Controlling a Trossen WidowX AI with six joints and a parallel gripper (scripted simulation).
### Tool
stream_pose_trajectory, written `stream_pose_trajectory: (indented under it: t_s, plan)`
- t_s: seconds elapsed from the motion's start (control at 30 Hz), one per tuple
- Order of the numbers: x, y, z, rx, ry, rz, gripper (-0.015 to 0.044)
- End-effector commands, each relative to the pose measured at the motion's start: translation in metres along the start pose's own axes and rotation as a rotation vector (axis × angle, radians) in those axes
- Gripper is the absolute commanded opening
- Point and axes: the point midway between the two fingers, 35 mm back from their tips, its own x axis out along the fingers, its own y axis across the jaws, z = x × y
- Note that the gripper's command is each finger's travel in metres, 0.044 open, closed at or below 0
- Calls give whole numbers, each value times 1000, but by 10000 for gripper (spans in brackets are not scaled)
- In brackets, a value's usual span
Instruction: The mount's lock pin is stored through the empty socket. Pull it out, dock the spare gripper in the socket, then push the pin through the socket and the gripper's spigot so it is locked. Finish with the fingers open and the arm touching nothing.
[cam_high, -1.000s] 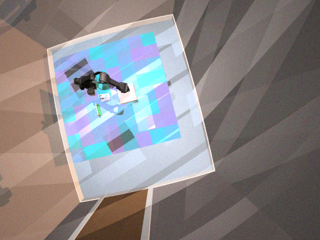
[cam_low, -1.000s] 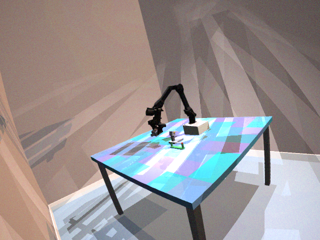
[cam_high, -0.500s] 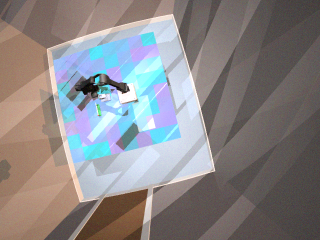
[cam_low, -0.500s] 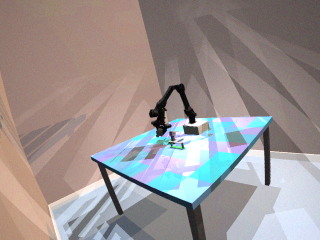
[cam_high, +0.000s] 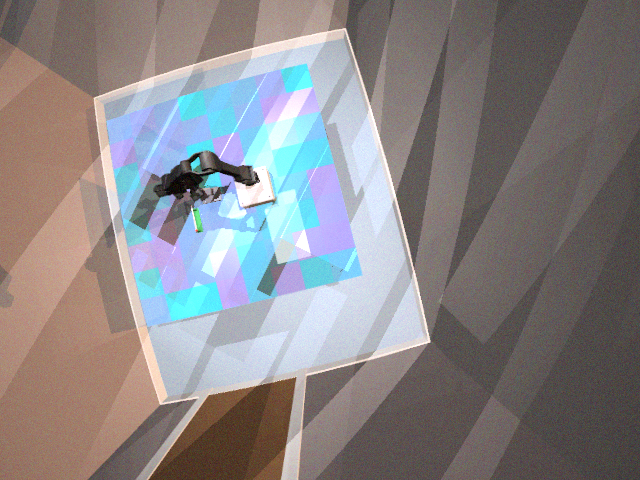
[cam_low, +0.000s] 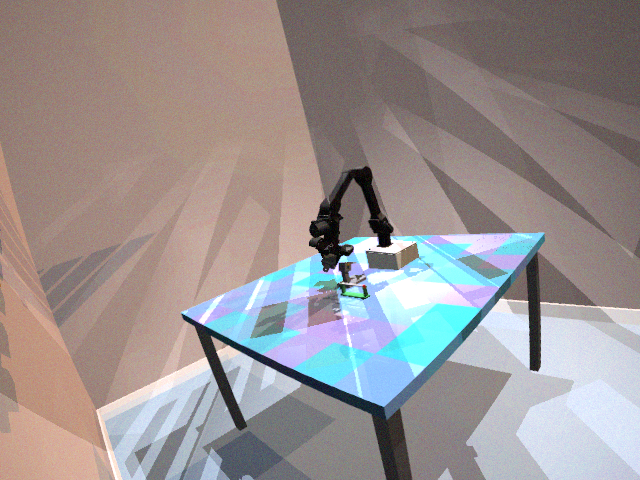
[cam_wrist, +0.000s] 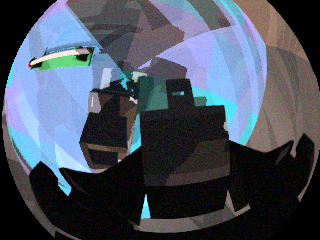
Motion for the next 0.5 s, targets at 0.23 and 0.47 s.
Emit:
stream_pose_trajectory:
  t_s: [0.23, 0.47]
  plan:
    - [-22, 16, -13, -208, 106, -136, 0]
    - [-32, 23, -24, -337, 186, -208, 0]
